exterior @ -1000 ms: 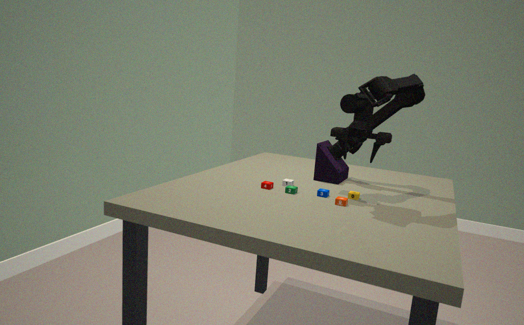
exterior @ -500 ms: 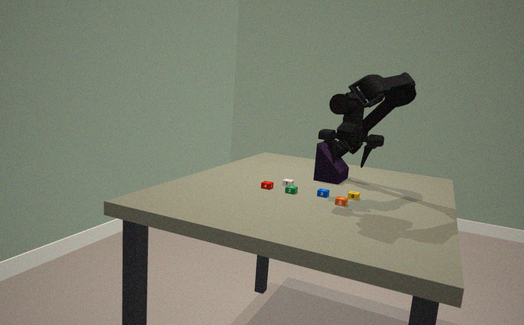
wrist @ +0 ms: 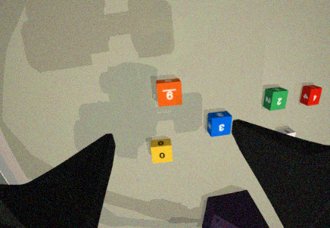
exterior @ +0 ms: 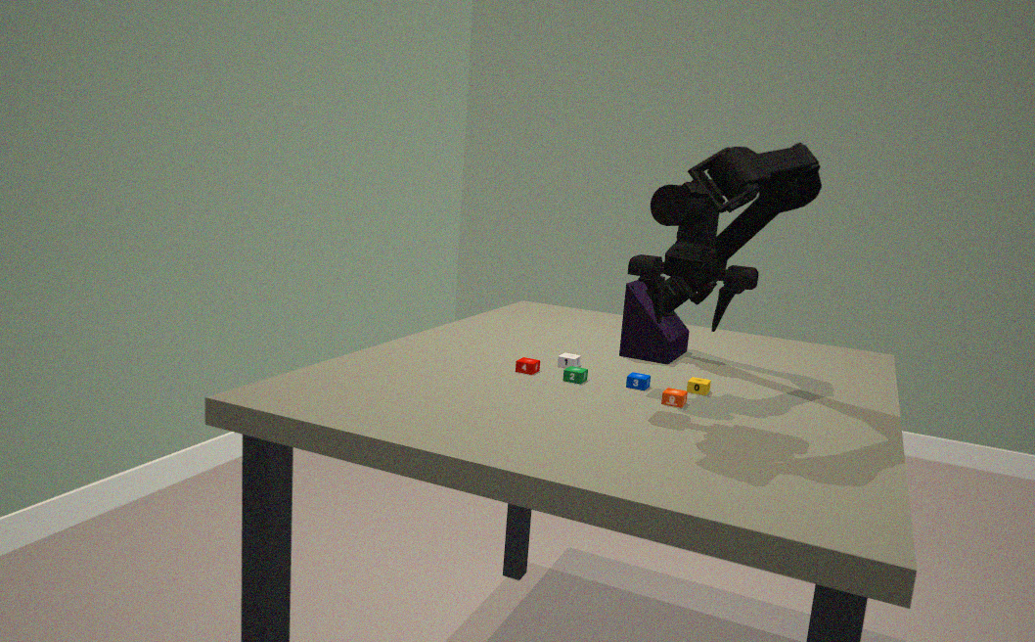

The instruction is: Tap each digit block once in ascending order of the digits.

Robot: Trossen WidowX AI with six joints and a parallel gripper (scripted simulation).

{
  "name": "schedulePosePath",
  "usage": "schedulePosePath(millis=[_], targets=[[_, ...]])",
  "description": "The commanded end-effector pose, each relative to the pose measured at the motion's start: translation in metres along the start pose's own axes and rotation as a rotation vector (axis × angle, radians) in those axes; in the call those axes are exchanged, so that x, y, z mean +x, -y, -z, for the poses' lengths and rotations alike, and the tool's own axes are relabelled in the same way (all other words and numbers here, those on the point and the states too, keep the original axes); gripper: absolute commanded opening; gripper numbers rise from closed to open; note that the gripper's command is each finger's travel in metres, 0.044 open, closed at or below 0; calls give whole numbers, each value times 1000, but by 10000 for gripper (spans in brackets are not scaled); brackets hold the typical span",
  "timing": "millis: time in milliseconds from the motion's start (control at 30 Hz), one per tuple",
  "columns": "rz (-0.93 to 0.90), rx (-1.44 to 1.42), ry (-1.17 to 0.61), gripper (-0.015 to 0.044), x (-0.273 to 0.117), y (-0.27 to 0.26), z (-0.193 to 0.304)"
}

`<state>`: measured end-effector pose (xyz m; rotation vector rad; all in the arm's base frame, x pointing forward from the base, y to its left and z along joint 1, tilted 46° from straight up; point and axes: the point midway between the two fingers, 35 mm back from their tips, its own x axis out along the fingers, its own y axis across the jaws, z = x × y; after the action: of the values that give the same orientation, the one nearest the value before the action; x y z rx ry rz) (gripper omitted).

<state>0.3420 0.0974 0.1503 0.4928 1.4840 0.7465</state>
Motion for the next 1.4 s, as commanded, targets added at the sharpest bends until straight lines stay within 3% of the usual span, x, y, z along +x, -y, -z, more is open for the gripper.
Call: schedulePosePath(millis=[0,400,1167,1367], targets=[[-4,6,-1,400,0,0,0],[5,6,-1,400,0,185,27],[5,6,-1,400,0,186,28],[12,9,-2,400,-5,118,38]])
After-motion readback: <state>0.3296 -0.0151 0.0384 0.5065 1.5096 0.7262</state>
